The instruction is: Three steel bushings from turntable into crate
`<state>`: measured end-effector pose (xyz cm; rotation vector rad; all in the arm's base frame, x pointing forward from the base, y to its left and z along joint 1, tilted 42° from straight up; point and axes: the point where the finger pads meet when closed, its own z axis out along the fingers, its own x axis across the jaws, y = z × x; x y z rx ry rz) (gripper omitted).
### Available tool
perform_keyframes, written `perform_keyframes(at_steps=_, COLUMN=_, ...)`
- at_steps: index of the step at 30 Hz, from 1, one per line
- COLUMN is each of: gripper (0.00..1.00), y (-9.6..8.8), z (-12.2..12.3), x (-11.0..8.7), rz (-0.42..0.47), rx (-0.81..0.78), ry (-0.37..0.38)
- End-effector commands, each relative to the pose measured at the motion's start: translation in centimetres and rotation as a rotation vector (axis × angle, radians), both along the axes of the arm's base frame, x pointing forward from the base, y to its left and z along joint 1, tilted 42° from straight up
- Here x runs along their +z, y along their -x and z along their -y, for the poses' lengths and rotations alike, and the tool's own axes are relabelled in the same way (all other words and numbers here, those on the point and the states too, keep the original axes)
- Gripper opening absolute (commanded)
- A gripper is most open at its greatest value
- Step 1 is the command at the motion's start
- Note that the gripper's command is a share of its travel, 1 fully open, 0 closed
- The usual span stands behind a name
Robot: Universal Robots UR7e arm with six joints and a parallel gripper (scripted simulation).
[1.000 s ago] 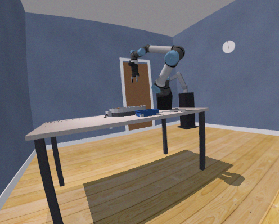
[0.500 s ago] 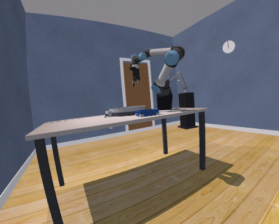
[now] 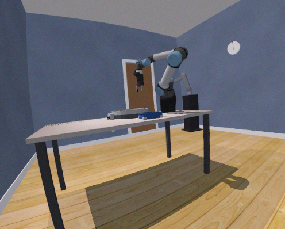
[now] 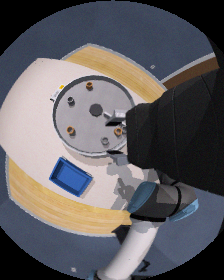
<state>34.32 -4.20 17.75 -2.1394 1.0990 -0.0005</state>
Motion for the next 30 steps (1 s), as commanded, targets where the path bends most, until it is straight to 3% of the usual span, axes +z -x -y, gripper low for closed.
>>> perform_keyframes(at_steps=1, gripper=1.0, y=-0.1, z=0.1, x=-0.4, rz=0.001, rx=-0.001, ry=0.002)
perform_keyframes(at_steps=6, gripper=1.0, y=-0.1, z=0.1, x=-0.4, rz=0.001, rx=-0.001, ry=0.002)
perform_keyframes(at_steps=11, gripper=1.0, y=0.2, z=-0.7, x=-5.3, rz=0.0, rx=-0.001, ry=0.002)
perform_keyframes(at_steps=23, gripper=1.0, y=0.2, z=-0.7, x=-5.3, rz=0.0, rx=-0.001, ry=0.002)
perform_keyframes(at_steps=28, gripper=1.0, y=0.5, z=-1.4, x=-10.3, rz=0.0, rx=0.0, ry=0.002)
perform_keyframes(at_steps=30, gripper=1.0, y=0.5, z=-1.4, x=-10.3, rz=0.0, rx=0.0, ry=0.002)
